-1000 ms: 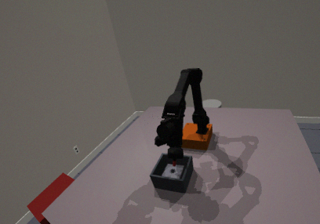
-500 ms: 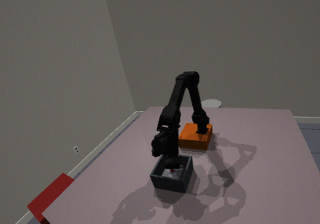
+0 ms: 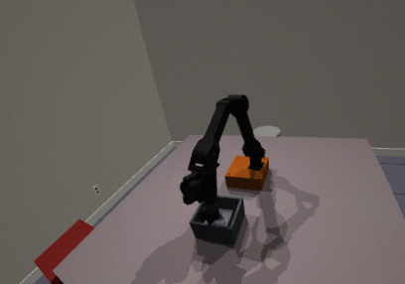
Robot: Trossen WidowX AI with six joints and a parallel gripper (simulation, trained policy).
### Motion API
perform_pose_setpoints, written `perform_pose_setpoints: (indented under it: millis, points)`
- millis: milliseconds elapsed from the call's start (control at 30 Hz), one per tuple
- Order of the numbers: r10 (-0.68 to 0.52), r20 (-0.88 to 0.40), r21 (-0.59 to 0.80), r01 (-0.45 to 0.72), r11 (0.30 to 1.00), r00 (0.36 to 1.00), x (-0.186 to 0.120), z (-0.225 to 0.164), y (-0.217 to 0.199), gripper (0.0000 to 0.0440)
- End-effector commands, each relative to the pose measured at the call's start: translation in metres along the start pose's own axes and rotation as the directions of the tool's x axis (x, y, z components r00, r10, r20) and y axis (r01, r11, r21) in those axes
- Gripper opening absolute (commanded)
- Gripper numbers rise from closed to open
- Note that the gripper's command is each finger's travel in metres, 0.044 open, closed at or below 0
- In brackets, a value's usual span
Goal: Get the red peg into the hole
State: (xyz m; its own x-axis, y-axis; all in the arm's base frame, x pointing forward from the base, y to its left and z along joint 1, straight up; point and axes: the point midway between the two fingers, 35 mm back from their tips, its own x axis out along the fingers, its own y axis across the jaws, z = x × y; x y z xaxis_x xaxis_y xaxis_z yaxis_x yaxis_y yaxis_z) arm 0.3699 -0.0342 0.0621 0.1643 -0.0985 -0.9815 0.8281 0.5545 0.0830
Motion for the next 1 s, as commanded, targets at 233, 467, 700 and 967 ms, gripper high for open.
perform_pose_setpoints:
  millis: [233,467,700,967]
  points:
    - [0.050,0.099,0.026,-0.053,0.998,0.994,-0.004,0.042,0.013,0.0440]
    - [0.082,0.159,0.044,-0.090,0.995,0.984,-0.008,0.067,0.019,0.0440]
    - [0.100,0.182,0.049,-0.111,0.993,0.978,-0.008,0.075,0.023,0.0440]
    - [0.100,0.182,0.049,-0.111,0.993,0.978,-0.008,0.075,0.023,0.0440]
